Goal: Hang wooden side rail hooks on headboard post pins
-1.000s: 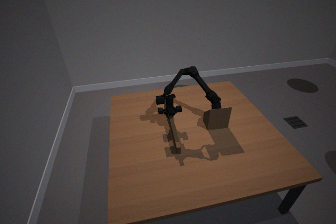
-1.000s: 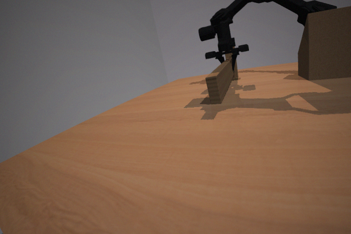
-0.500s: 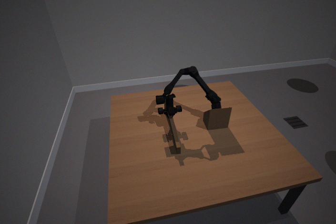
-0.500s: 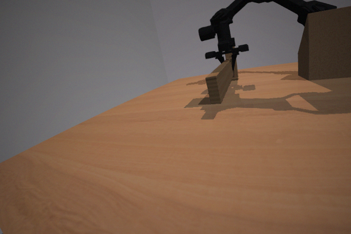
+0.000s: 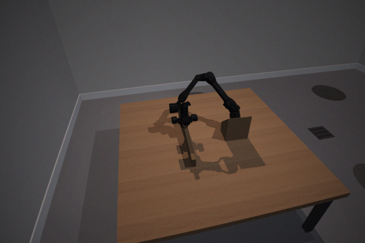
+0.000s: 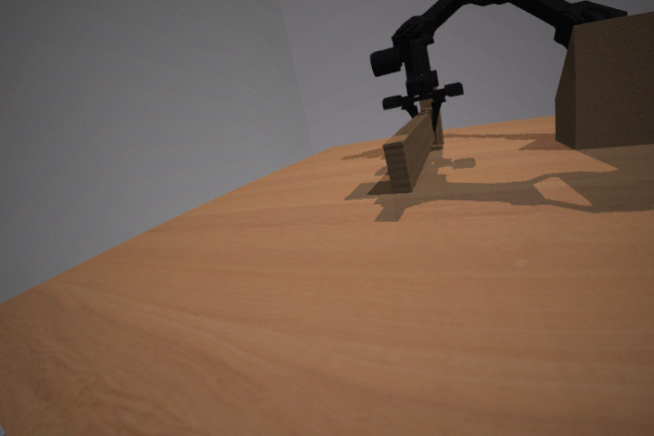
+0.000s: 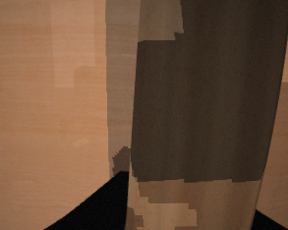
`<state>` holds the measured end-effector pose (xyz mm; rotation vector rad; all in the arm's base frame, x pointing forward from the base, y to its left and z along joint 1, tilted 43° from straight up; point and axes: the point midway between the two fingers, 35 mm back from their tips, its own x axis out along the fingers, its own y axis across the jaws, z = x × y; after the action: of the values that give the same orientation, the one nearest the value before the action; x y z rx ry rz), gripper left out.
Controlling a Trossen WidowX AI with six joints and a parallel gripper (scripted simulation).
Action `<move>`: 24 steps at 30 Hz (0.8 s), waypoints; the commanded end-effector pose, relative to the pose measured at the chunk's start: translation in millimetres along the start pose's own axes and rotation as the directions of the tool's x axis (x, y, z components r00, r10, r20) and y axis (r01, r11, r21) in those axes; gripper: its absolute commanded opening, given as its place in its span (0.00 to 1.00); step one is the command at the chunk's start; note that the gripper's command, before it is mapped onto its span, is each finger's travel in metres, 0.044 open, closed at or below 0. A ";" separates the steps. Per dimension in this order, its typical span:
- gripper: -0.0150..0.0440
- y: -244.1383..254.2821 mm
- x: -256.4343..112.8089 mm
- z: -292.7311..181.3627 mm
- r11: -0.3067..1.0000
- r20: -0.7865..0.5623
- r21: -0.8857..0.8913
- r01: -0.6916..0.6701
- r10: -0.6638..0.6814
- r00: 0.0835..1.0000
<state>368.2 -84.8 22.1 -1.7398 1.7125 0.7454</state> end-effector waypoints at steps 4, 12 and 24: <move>0.25 -2.3 -3.1 -1.0 1.000 0.000 0.000 0.014 -0.014 1.000; 0.25 -2.1 -3.2 -1.6 1.000 0.000 0.000 0.014 -0.014 1.000; 0.25 -2.1 -1.2 -1.6 1.000 -0.001 0.000 0.014 -0.014 1.000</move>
<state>368.3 -86.8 21.9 -1.7394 1.7097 0.7454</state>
